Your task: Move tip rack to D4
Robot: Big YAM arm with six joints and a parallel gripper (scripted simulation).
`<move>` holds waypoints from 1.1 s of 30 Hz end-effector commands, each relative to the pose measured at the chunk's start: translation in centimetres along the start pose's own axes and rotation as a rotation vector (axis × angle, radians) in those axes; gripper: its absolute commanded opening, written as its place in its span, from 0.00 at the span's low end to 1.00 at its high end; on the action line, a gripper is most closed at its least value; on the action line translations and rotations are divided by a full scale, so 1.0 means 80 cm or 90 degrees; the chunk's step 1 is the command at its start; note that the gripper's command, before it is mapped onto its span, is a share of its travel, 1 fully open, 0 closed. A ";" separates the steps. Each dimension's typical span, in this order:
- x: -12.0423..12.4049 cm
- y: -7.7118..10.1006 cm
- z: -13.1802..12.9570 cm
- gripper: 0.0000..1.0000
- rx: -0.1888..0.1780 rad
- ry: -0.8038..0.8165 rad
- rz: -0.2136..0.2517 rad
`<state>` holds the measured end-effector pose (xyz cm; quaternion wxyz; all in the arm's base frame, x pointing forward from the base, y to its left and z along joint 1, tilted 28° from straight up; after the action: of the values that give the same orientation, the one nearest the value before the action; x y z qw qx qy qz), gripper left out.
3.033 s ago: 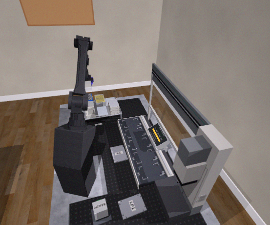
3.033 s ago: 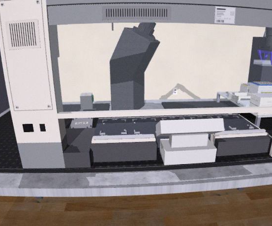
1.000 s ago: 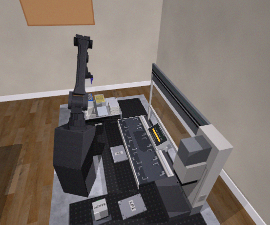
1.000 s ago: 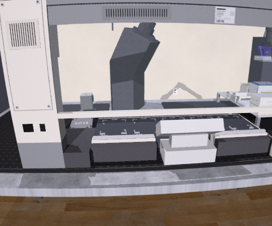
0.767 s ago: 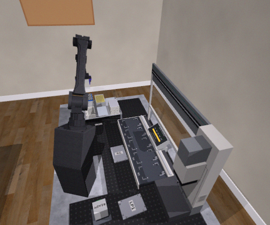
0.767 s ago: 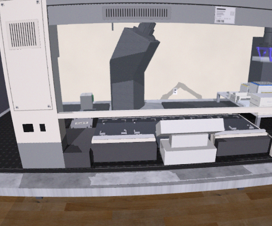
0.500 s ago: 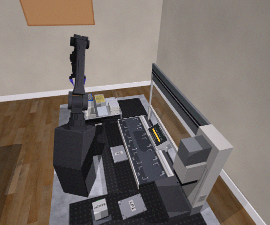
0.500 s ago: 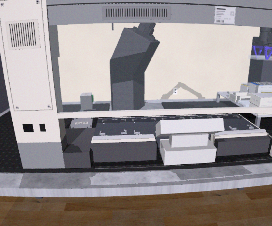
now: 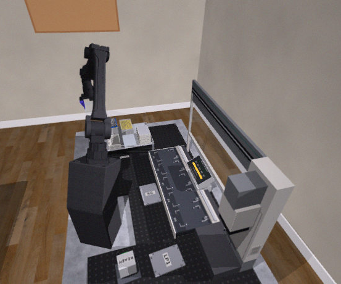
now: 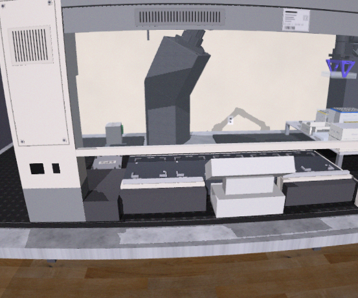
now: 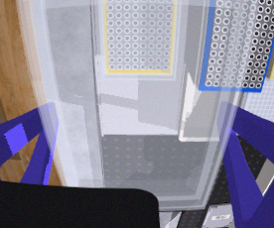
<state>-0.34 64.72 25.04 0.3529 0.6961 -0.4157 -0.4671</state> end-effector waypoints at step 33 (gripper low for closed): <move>0.153 0.025 0.041 0.00 0.004 -0.010 -0.033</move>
<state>-0.01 52.31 18.90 0.3577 0.6884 -0.4265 -0.4650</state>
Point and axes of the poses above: the point where the finger pads meet when closed, its own y axis back along the fingers, its own z axis across the jaws, x = y × z, the point moved 7 cm from there along y, back along the fingers, and after that the axes turned 13 degrees about y, right-handed, at the moved point
